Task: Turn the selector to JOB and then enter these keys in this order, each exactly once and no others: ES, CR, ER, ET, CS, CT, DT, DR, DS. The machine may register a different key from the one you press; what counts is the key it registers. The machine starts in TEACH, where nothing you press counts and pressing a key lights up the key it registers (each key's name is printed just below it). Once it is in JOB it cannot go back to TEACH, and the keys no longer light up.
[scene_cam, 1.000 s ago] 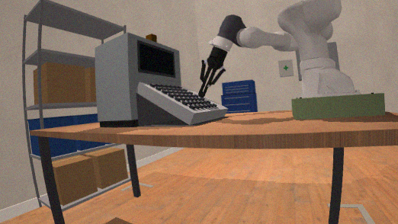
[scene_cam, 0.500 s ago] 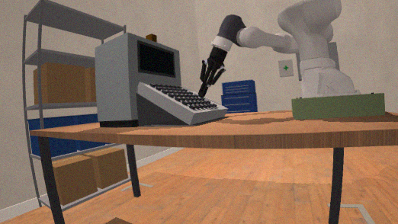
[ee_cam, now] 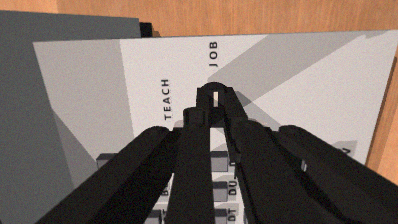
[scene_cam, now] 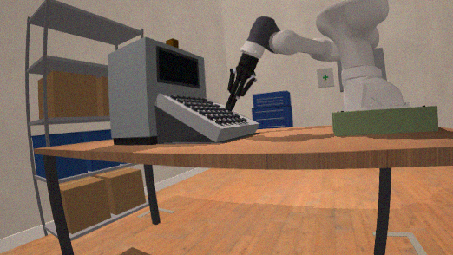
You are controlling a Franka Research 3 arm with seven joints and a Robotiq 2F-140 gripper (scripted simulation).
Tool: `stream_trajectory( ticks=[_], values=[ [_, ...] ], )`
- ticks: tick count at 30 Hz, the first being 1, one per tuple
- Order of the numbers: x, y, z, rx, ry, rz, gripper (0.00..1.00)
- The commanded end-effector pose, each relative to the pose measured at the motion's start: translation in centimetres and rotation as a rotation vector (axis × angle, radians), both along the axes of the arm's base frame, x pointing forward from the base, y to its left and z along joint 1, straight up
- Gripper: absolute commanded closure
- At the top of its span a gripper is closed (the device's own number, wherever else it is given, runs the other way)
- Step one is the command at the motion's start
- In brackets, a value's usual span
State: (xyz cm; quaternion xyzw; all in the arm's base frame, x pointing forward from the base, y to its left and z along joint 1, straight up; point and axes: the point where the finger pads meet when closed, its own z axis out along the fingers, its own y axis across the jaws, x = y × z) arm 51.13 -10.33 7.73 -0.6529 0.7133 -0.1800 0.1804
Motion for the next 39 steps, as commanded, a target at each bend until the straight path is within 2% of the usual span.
stream_trajectory(
  ticks=[1,25,26,39],
  values=[
    [0.0,-0.14,0.01,0.014,0.0,-0.033,0.9],
    [0.0,-0.14,0.01,0.014,0.0,-0.033,0.9],
    [0.0,-0.14,0.01,0.014,0.0,-0.033,0.6],
    [0.0,-0.14,0.01,0.014,0.0,-0.033,0.6]
  ],
)
